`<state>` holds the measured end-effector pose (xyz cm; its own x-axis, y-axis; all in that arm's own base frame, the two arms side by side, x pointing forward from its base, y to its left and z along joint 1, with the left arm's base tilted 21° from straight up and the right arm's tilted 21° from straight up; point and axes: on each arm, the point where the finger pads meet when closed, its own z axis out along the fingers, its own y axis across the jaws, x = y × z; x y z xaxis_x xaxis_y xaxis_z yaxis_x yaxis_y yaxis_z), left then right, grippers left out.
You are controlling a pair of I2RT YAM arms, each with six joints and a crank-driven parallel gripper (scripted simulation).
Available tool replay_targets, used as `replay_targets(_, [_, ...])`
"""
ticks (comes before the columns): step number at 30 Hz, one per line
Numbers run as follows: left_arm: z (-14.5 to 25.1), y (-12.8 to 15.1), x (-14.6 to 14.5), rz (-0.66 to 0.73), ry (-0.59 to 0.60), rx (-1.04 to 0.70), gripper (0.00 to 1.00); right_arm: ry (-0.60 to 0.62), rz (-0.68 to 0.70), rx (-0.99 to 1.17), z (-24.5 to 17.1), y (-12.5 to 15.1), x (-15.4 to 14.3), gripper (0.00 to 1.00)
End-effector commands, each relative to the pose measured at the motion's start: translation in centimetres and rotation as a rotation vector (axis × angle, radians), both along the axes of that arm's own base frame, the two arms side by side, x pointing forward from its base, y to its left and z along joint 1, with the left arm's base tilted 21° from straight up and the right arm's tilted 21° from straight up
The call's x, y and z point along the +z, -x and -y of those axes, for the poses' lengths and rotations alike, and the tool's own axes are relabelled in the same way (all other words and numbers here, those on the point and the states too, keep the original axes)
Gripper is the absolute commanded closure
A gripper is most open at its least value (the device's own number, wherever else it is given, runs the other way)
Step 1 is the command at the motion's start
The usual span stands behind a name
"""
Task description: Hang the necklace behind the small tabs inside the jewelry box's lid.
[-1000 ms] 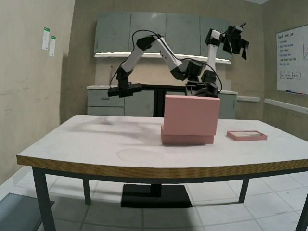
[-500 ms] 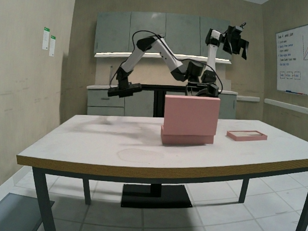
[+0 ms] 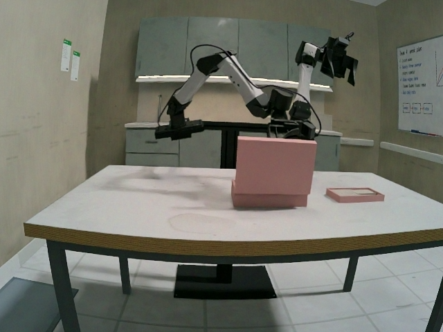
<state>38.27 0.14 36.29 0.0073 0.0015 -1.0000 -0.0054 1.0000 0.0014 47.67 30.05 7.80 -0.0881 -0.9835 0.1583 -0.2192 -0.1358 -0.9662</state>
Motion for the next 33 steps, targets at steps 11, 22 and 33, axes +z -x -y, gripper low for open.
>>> replay_targets(11, [0.5, 0.4, 1.9, 0.066, -0.01, -0.019, 0.0, -0.036, 0.032, 0.007, -0.4, -1.4, 3.7, 1.0])
replay_targets(22, [0.5, 0.4, 2.0, 0.066, -0.01, -0.019, 0.0, -0.044, 0.037, 0.004, -0.5, -1.4, 3.9, 0.89])
replay_targets(33, [0.5, 0.4, 2.0, 0.066, -0.01, -0.019, 0.0, -0.112, 0.089, 0.004, -0.6, -1.8, 4.9, 0.89])
